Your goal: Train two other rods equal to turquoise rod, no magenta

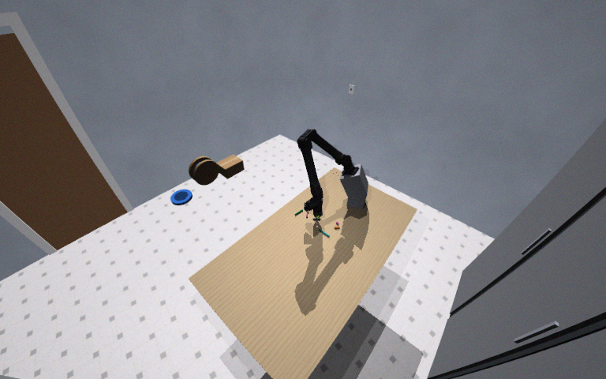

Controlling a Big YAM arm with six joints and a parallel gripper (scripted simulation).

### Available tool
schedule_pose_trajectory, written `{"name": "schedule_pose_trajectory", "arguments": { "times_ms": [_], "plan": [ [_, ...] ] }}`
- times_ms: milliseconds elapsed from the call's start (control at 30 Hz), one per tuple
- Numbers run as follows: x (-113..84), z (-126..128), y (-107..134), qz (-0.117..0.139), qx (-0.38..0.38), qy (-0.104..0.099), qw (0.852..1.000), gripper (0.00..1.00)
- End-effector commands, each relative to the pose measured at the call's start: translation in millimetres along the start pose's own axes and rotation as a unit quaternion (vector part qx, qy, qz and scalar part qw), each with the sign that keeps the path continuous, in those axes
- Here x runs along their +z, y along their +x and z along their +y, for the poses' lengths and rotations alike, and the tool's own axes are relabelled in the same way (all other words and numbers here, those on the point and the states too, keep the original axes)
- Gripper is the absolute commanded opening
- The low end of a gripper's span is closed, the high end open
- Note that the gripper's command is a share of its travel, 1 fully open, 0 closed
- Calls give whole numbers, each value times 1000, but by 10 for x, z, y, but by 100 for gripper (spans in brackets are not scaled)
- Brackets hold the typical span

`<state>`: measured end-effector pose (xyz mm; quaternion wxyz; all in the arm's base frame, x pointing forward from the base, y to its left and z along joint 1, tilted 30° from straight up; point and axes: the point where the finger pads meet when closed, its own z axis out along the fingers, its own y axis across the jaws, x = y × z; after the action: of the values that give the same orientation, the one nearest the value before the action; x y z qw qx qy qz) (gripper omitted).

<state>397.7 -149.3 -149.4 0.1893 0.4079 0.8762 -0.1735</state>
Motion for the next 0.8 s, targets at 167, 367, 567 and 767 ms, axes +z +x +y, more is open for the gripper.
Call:
{"name": "schedule_pose_trajectory", "arguments": {
  "times_ms": [167, 367, 567, 767],
  "plan": [
    [41, -2, -23, -1, 0, -1, 1000, 22],
    [38, 7, -5, -1, 0, -2, 1000, 22],
    [6, 43, 97, 0, -3, -3, 1000, 22],
    [17, 43, 64, -1, -1, -3, 1000, 22]
  ]
}}
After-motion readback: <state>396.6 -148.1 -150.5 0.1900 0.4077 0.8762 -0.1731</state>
